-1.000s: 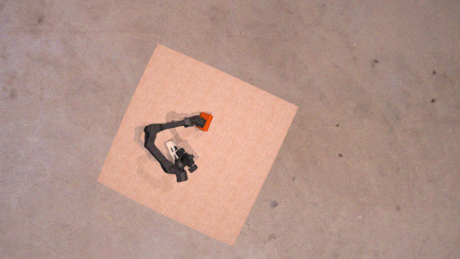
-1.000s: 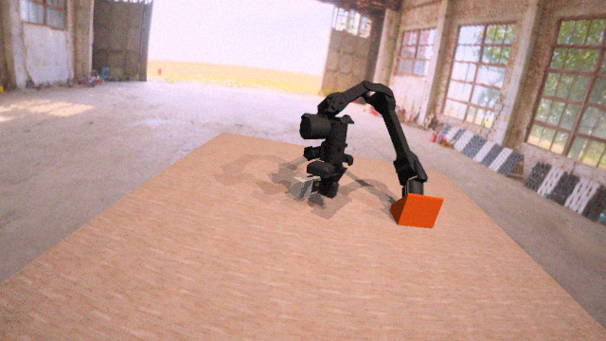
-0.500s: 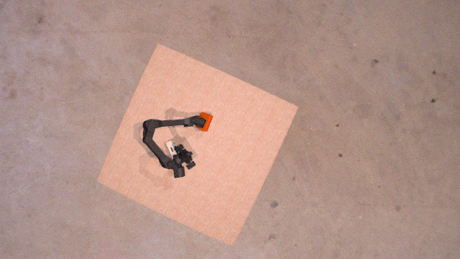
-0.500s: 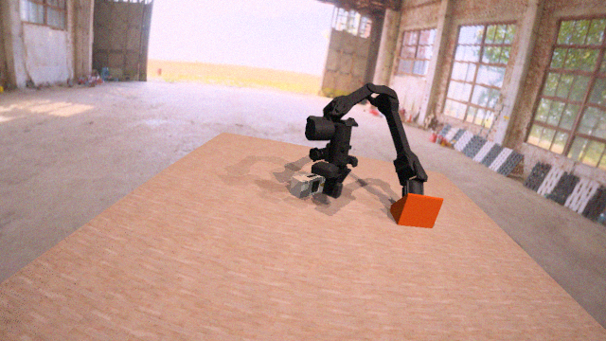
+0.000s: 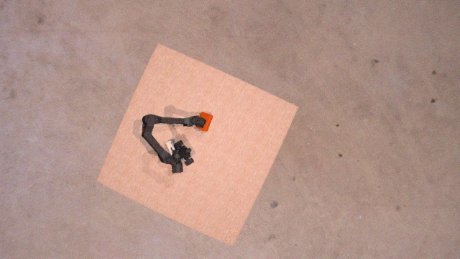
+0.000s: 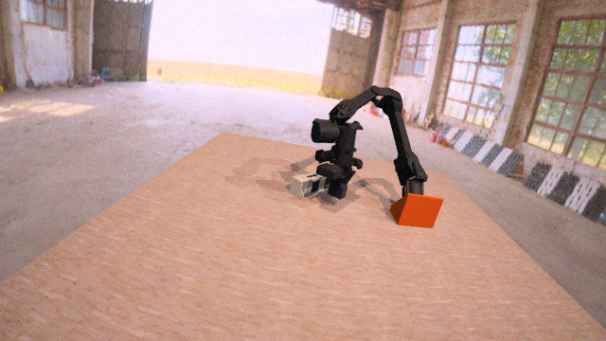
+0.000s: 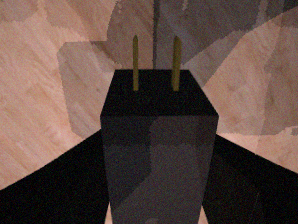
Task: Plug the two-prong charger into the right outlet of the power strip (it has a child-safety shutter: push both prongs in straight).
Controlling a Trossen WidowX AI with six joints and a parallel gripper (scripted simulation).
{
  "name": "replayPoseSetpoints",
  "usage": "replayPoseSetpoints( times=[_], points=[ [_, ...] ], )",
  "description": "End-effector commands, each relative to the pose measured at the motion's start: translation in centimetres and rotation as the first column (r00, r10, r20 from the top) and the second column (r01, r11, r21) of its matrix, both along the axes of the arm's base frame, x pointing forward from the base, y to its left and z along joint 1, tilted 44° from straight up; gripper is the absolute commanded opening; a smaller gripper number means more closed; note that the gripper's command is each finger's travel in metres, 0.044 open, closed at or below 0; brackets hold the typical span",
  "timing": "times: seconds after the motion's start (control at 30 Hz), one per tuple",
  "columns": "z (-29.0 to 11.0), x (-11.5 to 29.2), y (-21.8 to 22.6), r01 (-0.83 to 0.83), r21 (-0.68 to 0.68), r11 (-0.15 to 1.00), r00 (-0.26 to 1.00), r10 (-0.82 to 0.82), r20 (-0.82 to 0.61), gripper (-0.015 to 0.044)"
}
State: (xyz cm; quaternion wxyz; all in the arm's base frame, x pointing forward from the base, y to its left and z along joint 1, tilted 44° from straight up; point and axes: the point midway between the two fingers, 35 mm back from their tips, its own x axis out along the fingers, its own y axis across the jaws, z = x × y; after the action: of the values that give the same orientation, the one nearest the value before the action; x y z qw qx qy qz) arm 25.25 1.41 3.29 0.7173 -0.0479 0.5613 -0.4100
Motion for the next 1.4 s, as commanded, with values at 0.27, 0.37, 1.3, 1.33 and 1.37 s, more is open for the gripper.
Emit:
replayPoseSetpoints(
  times=[0.27,0.37,1.3,1.33,1.37],
  points=[
    [0.3,-1.5,-1.8,0.028,-0.002,1.000,0.999,-0.028,0.026,0.0000],
    [0.4,-1.9,-2.2,0.036,-0.001,0.999,0.999,-0.036,0.033,0.0000],
    [1.2,-3.0,-5.1,0.079,0.003,0.997,0.994,-0.079,0.072,0.0000],
    [1.3,-2.9,-5.1,0.079,0.003,0.997,0.994,-0.079,0.072,0.0000],
    [1.4,-2.8,-5.2,0.080,0.004,0.997,0.994,-0.080,0.073,0.0000]
  ],
)
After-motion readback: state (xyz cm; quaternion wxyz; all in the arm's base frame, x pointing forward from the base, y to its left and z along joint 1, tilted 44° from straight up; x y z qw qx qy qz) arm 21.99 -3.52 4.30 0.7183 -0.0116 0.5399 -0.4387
